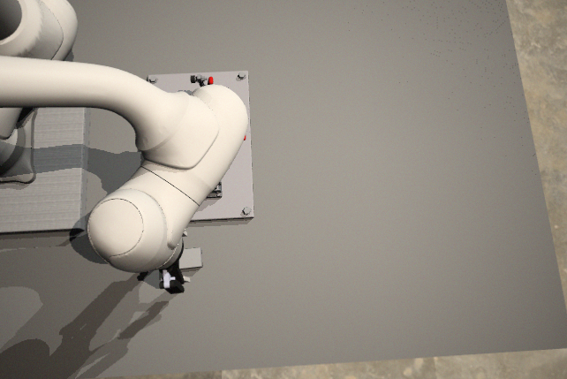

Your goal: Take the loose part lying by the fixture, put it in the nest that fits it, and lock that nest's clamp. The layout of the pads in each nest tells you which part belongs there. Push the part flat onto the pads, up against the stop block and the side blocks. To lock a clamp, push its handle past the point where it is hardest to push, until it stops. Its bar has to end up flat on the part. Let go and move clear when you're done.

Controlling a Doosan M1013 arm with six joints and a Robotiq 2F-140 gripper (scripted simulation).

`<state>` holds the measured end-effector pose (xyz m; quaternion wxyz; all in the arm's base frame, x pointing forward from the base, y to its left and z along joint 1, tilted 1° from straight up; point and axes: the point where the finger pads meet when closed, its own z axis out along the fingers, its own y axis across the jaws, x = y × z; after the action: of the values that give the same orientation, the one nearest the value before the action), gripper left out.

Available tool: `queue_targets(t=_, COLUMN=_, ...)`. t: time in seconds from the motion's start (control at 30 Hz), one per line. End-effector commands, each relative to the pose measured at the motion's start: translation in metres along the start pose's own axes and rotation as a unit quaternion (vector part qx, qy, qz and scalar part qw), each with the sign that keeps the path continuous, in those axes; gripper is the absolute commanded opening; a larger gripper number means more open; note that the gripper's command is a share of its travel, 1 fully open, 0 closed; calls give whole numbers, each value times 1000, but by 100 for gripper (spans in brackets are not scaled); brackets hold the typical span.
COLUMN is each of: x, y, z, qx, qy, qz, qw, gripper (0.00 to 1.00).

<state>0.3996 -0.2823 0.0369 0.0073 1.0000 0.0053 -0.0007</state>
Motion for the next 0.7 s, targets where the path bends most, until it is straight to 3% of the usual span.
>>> queue_targets(t=0.0, x=0, y=0, z=3, qx=0, qy=0, qz=0, qw=1000, gripper=62)
queue_targets(t=0.67, x=0, y=0, z=5, qx=0, qy=0, qz=0, qw=1000, gripper=62)
